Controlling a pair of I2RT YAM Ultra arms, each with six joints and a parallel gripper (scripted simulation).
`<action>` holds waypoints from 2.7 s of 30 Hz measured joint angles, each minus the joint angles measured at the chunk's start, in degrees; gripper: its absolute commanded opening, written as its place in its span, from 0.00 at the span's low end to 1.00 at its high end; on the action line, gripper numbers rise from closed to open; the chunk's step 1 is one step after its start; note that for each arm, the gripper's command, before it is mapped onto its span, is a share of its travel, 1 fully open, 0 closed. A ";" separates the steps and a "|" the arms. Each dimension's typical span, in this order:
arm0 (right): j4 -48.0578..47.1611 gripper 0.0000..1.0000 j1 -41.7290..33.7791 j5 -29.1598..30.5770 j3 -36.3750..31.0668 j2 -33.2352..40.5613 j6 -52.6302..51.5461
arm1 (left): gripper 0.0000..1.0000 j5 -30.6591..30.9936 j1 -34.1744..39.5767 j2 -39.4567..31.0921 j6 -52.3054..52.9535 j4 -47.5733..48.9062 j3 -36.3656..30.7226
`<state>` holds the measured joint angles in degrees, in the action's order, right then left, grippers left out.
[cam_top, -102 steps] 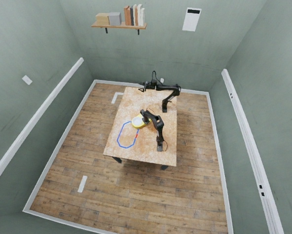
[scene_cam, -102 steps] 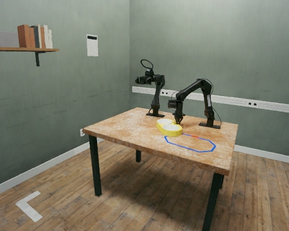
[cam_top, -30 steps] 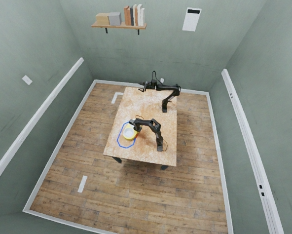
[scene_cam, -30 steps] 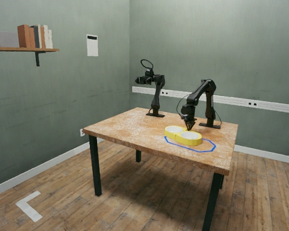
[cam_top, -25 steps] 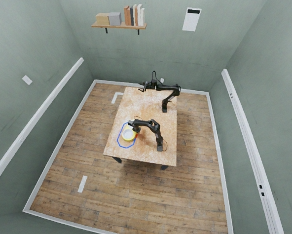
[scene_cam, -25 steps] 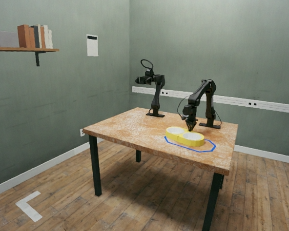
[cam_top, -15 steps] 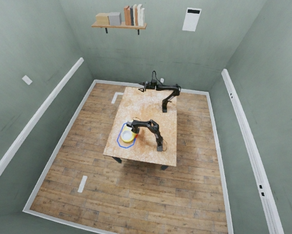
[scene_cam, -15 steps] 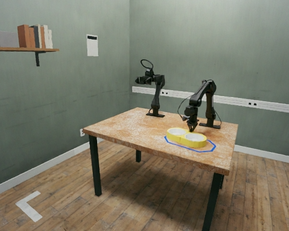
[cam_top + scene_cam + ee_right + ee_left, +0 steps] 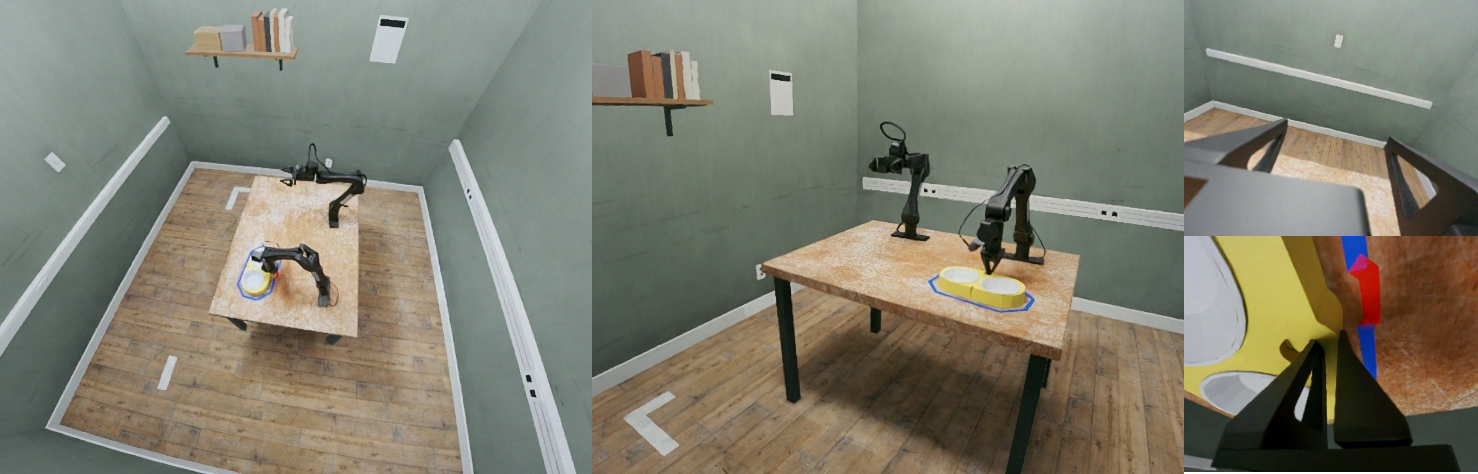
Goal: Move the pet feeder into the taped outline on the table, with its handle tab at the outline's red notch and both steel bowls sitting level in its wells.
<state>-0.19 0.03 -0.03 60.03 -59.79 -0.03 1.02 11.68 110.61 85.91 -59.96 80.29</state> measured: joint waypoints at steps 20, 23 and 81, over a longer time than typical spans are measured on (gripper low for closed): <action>0.00 1.00 0.00 0.00 0.00 0.00 0.00 | 0.16 -0.76 0.76 -0.39 -1.66 0.39 -0.55; 0.00 1.00 0.00 0.00 0.00 0.00 0.00 | 0.16 -0.87 0.87 -0.48 -1.92 0.46 -0.66; 0.00 1.00 0.00 0.00 0.00 0.00 0.00 | 0.47 -1.68 0.63 -1.03 -4.59 -3.34 3.17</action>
<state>-0.19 0.03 -0.03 60.03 -59.79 -0.03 -0.67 12.32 109.58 81.32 -63.31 83.46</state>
